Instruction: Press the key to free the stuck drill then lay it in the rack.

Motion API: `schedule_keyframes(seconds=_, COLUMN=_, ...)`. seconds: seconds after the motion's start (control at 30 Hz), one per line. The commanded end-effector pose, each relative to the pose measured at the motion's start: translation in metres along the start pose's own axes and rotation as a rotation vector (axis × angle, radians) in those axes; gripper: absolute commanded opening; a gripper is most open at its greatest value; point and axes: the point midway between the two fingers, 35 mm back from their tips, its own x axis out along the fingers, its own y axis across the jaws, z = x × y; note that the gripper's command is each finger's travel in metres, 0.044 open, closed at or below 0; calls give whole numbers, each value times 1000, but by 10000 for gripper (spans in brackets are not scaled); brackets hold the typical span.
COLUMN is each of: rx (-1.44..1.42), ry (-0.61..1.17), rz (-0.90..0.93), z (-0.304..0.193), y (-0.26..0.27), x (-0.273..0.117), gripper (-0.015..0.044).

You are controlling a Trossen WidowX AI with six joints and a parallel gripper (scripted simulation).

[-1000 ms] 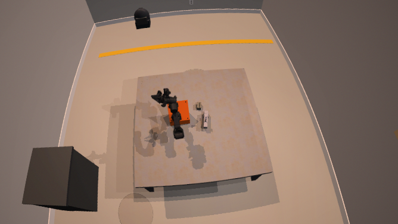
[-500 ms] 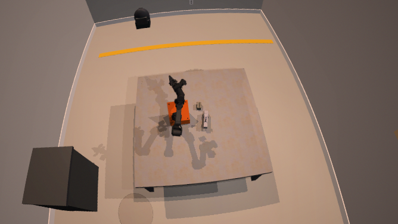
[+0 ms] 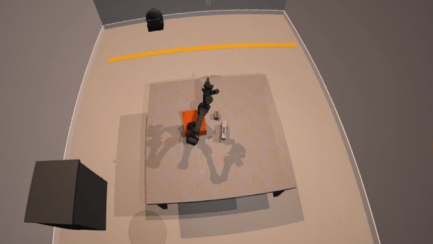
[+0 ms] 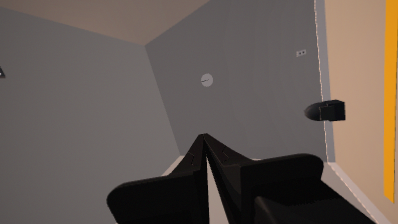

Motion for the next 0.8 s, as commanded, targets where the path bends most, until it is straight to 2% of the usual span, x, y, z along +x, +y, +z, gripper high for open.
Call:
schedule_keyframes(seconds=0.0, rx=-33, ry=-214, rz=-222, z=61, y=-42, x=-7, gripper=0)
schedule_keyframes(seconds=0.17, rx=-69, ry=-399, rz=-503, z=118, y=-90, x=-36, gripper=0)
schedule_keyframes(seconds=0.4, rx=-109, ry=-544, rz=-902, z=168, y=-143, x=-99, gripper=0)
schedule_keyframes(seconds=0.6, rx=-140, ry=-554, rz=-1278, z=189, y=-178, x=-167, gripper=0)
schedule_keyframes(seconds=0.77, rx=-147, ry=-495, rz=-1590, z=196, y=-193, x=-228, gripper=0)
